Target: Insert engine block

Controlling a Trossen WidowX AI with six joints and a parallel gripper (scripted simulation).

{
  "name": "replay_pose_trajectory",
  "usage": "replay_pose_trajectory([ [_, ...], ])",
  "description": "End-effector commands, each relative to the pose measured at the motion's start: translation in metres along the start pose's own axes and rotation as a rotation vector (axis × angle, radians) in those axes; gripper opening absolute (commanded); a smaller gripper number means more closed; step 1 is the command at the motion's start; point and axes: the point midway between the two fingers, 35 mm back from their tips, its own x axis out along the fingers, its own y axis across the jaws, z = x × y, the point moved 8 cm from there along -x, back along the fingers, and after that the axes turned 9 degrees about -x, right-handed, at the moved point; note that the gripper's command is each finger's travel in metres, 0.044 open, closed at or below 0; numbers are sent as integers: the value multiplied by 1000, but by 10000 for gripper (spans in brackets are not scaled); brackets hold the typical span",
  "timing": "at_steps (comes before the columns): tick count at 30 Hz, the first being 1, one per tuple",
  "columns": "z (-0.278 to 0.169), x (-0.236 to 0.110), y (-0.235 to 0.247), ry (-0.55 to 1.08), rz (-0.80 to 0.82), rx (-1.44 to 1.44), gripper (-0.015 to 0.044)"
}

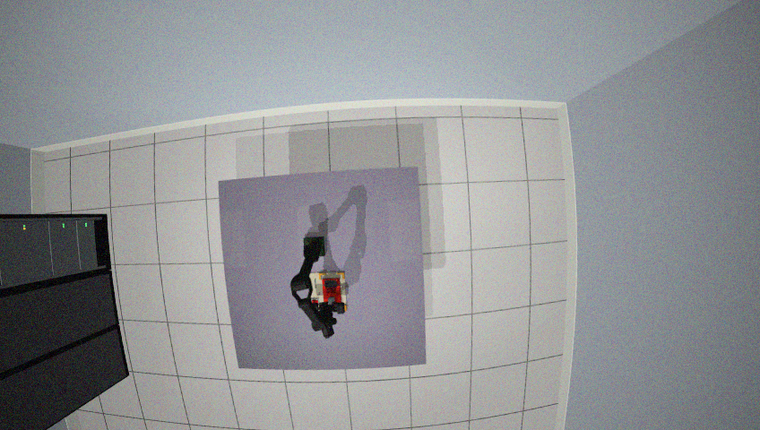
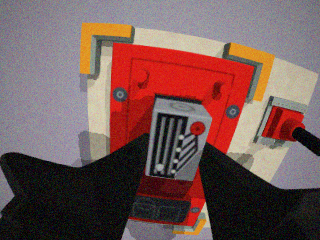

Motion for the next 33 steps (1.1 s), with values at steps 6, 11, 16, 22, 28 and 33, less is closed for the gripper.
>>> replay_pose_trajectory([
  [6,0,3,0,-1,-3,-3,158],
  [11,0,4,0,-1,-3,-2,158],
  [16,0,5,0,-1,-3,0,158],
  [22,0,7,0,-1,-3,3,158],
  [28,0,6,0,0,0,-1,315],
  [33,0,6,0,0,0,-1,440],
])
